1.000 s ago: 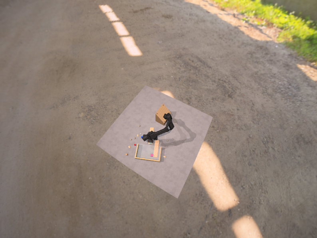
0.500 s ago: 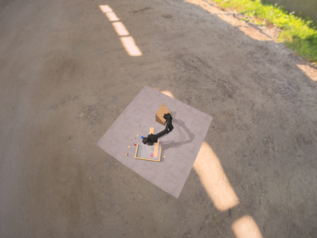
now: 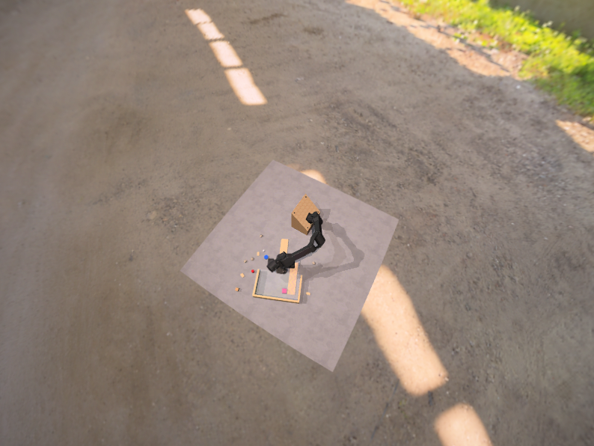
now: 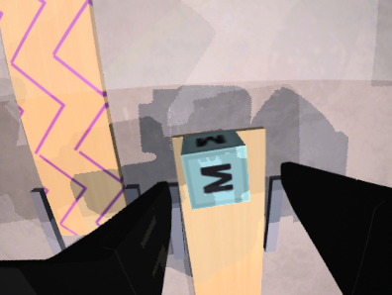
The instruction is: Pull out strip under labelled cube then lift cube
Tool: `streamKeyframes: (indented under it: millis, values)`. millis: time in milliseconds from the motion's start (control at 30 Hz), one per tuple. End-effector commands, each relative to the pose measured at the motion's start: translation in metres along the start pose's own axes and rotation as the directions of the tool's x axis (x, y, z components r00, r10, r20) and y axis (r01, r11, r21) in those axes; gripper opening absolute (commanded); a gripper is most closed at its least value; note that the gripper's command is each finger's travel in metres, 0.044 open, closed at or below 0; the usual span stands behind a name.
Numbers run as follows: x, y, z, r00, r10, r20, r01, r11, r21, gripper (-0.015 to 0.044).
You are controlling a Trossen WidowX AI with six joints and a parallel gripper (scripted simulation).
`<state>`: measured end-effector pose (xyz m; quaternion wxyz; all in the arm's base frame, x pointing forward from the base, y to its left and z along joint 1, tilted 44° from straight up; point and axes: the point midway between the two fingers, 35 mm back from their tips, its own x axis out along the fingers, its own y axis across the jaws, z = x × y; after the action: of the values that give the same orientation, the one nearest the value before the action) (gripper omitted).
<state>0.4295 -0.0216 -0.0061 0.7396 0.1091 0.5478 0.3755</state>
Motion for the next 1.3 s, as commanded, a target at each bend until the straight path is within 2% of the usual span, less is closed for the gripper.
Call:
streamKeyframes:
  millis: [0, 400, 733, 833, 1167, 1267]
  values:
    - [0.011, 0.002, -0.002, 1.000, 0.010, -0.006, -0.010, 1.000, 0.007, 0.0250]
    - [0.031, 0.003, -0.002, 1.000, 0.012, -0.005, -0.012, 1.000, 0.007, 0.0250]
    - [0.032, 0.003, -0.002, 1.000, 0.012, -0.005, -0.012, 1.000, 0.007, 0.0250]
    - [0.029, 0.002, -0.002, 1.000, 0.006, -0.004, -0.006, 1.000, 0.003, 0.0171]
    - [0.029, 0.002, -0.002, 1.000, 0.006, -0.004, -0.006, 1.000, 0.003, 0.0105]
    - [0.029, 0.002, -0.002, 1.000, 0.006, -0.004, -0.006, 1.000, 0.003, 0.0026]
